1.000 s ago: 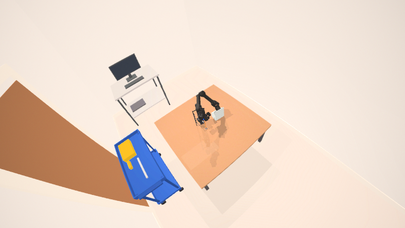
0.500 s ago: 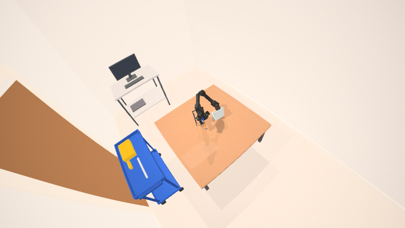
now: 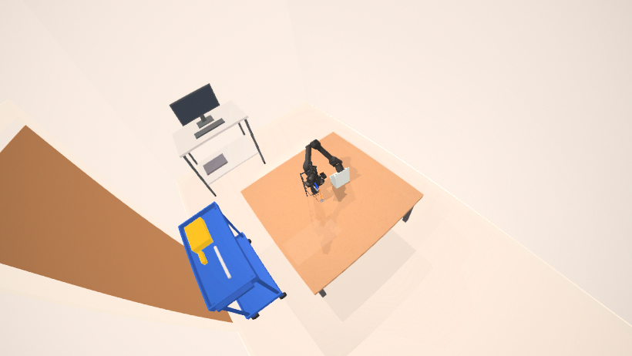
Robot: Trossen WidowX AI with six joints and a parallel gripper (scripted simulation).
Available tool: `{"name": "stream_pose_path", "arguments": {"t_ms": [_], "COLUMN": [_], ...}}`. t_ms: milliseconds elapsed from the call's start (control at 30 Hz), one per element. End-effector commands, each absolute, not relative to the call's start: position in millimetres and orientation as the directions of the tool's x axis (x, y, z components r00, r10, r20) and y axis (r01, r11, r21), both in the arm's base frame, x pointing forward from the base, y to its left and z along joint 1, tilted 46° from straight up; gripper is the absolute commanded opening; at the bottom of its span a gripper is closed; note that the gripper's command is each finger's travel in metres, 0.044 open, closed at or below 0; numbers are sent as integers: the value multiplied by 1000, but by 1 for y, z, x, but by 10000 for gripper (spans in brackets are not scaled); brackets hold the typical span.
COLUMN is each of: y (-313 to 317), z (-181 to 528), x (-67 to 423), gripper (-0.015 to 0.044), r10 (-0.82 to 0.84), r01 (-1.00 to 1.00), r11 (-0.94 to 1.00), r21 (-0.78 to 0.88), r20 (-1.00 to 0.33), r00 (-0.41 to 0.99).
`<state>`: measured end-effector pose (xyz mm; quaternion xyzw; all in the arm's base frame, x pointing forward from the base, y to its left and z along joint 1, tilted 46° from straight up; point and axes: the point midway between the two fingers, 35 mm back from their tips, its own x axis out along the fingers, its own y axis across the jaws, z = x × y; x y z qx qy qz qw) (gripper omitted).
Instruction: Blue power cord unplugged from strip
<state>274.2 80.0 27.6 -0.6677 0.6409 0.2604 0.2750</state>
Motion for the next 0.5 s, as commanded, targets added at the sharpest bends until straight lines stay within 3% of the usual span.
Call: {"name": "stream_pose_path", "arguments": {"t_ms": [0,200,333,467], "y": [76,72,74,74], "z": [25,21,22,22], "x": [274,275,275,275], "gripper": [160,160,55,28], "r10": [-716,-716,-713,-713], "r01": [-999,-999,-999,-999], "r11": [-34,-34,-25,-25], "r21": [-32,-32,-33,-33], "r20": [-696,-696,-700,-700], "r00": [47,47,41,41]}}
